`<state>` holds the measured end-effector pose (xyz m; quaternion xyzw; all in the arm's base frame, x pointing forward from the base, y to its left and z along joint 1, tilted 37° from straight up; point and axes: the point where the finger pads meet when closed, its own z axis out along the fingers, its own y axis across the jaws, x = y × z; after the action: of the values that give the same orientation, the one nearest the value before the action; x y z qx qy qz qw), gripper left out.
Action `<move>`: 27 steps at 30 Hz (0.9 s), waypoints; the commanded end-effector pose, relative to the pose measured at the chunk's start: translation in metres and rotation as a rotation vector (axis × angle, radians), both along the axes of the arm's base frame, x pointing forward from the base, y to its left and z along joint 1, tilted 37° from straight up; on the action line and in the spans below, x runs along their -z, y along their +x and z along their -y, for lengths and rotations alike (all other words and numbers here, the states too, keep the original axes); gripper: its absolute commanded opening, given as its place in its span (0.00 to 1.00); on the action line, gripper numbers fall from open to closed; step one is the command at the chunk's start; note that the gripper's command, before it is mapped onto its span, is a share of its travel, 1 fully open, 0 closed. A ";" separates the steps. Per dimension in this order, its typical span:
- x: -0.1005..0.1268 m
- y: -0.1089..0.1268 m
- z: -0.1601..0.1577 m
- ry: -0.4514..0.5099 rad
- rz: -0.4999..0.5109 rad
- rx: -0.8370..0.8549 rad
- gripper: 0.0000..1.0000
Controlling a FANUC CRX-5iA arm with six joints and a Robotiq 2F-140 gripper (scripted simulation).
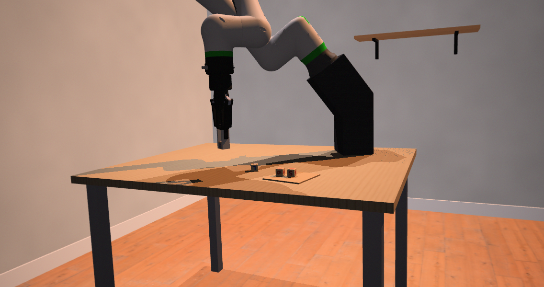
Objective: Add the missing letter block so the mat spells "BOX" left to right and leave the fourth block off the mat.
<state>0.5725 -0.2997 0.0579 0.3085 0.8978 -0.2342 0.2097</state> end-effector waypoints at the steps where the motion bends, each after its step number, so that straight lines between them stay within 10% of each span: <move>1: 0.002 0.001 -0.004 0.013 0.035 0.049 0.13; 27: 0.031 0.005 -0.043 0.177 0.402 0.596 0.13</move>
<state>0.5773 -0.2625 0.0315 0.5734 0.7614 -0.1535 0.2605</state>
